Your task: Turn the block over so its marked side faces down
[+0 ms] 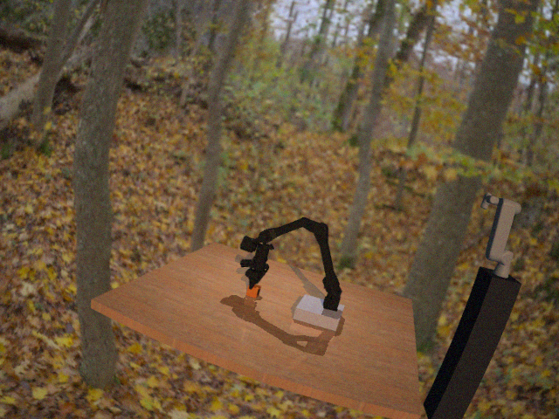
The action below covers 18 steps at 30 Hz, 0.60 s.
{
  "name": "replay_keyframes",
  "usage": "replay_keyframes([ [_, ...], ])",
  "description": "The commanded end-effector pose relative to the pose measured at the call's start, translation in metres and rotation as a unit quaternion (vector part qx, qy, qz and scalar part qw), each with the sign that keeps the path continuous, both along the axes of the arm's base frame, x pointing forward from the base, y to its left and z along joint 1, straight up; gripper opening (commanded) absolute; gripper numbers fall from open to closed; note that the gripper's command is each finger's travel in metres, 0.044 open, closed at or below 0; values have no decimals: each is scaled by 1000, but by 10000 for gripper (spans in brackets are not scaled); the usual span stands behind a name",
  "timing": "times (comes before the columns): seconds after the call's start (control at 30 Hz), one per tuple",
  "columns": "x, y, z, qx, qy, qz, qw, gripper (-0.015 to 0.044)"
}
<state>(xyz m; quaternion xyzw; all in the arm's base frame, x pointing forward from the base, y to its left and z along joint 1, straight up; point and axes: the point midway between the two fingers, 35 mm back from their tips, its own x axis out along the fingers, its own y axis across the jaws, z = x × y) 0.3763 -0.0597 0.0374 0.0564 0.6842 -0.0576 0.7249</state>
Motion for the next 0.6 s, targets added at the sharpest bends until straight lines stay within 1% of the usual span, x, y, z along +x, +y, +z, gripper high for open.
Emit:
replay_keyframes([
  [0.0, -3, 0, -12, 0, 9, -1, 1000, 440],
  [0.27, -3, 0, -19, 0, 9, -1, 1000, 440],
  [0.53, -3, 0, -19, 0, 9, -1, 1000, 230],
  [0.57, -3, 0, -19, 0, 9, -1, 1000, 223],
])
